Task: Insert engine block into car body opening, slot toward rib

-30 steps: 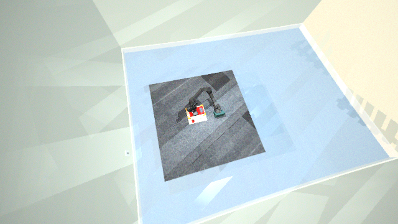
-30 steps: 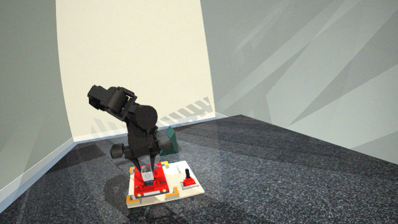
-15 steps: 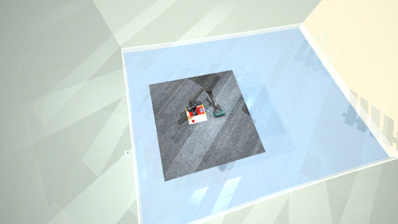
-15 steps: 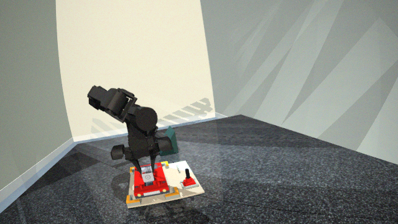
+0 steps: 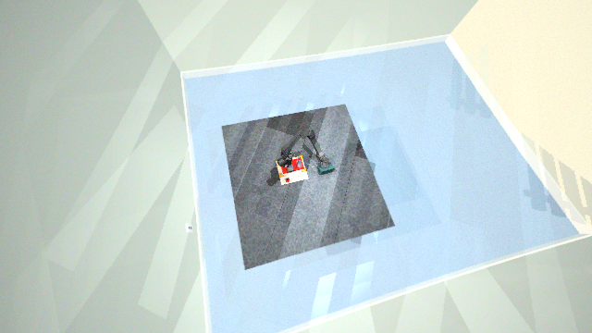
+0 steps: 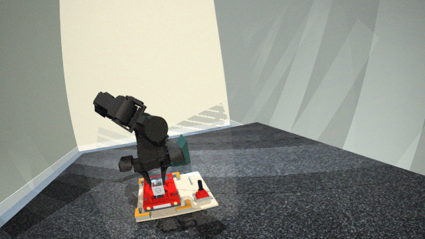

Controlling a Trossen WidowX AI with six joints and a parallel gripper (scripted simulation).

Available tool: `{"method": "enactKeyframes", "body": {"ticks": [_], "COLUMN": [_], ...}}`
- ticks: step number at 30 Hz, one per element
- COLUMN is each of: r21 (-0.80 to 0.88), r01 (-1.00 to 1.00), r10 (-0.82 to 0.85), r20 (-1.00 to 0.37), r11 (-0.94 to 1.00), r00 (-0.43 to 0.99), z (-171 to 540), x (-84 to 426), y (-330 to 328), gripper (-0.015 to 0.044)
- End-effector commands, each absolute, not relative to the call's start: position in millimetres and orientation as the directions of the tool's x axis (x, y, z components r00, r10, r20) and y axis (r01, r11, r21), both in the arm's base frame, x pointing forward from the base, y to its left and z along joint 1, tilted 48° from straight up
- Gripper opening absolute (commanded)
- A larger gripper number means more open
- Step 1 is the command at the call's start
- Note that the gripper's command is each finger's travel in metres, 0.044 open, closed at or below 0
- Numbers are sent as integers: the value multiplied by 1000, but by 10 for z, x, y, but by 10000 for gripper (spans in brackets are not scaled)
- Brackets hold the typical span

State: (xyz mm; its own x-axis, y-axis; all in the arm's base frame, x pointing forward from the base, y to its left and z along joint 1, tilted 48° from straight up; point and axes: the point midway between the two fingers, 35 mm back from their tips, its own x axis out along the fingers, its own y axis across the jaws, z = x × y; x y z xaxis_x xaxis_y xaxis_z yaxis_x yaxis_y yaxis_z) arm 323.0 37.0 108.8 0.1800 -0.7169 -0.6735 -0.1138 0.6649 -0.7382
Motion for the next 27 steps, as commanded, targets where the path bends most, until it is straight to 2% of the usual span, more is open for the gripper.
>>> {"method": "enactKeyframes", "body": {"ticks": [1,27], "r21": [-740,-740], "r01": [-113,-113], "r10": [-717,-717], "r20": [-672,-672], "r11": [663,663], "r00": [185,185], "z": [1098,1052], "x": [3234,3246], "y": [358,307], "gripper": [160,160]}}
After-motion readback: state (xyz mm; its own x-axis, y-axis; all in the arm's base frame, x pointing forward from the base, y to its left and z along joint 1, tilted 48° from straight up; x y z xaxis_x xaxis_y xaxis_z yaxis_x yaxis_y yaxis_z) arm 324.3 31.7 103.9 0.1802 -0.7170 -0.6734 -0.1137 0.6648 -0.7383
